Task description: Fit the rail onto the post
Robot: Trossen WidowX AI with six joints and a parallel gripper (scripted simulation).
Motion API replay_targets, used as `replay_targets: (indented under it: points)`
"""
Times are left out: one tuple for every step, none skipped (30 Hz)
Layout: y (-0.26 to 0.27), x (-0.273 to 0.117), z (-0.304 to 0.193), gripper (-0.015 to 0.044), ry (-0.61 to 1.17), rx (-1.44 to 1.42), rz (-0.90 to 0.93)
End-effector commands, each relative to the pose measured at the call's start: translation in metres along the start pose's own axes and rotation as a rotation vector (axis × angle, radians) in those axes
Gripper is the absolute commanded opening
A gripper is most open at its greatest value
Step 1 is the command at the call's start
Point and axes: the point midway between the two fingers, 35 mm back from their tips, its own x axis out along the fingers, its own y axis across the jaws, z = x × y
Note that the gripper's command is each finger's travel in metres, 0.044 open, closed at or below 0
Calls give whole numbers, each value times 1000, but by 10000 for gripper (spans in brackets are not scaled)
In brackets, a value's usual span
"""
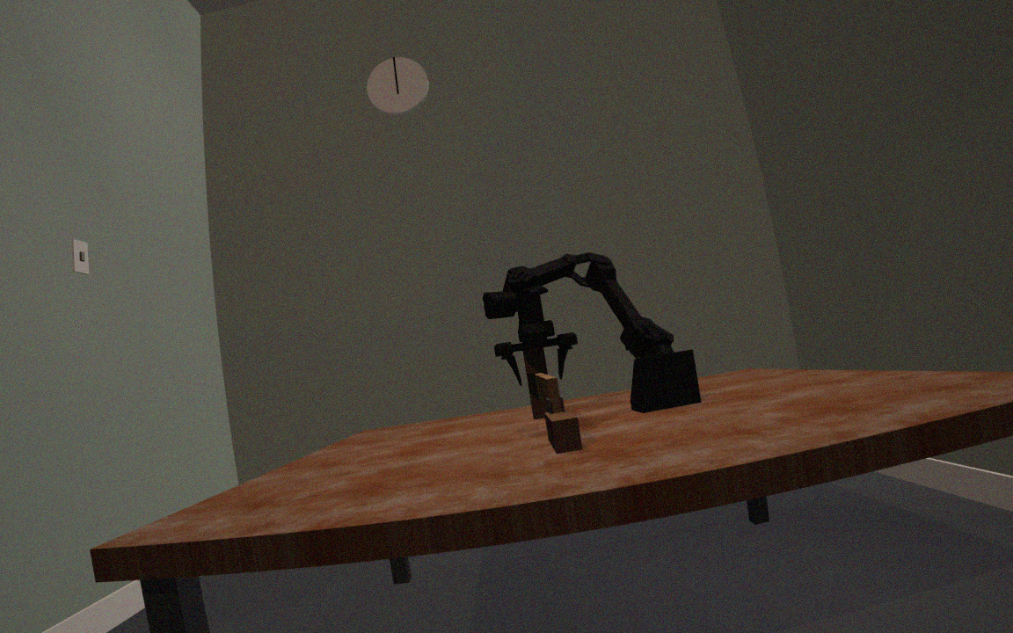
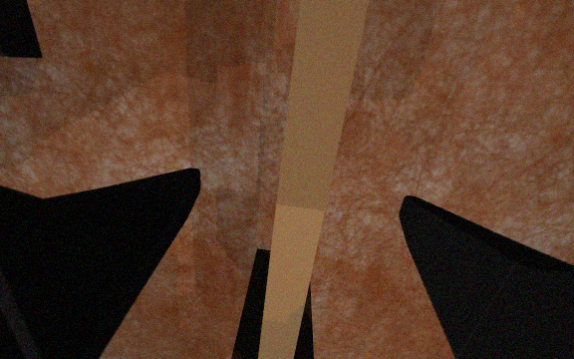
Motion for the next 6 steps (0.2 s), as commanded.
replay_targets:
  points:
    - [0, -1, 1, 440, -3, 5, 4]
    - [0, -1, 1, 440, -3, 5, 4]
    - [0, -1, 1, 440, -3, 5, 4]
    - [0, -1, 1, 440, -3, 5, 4]
    - [0, -1, 1, 440, -3, 5, 4]
    - [0, -1, 1, 440, -3, 5, 4]
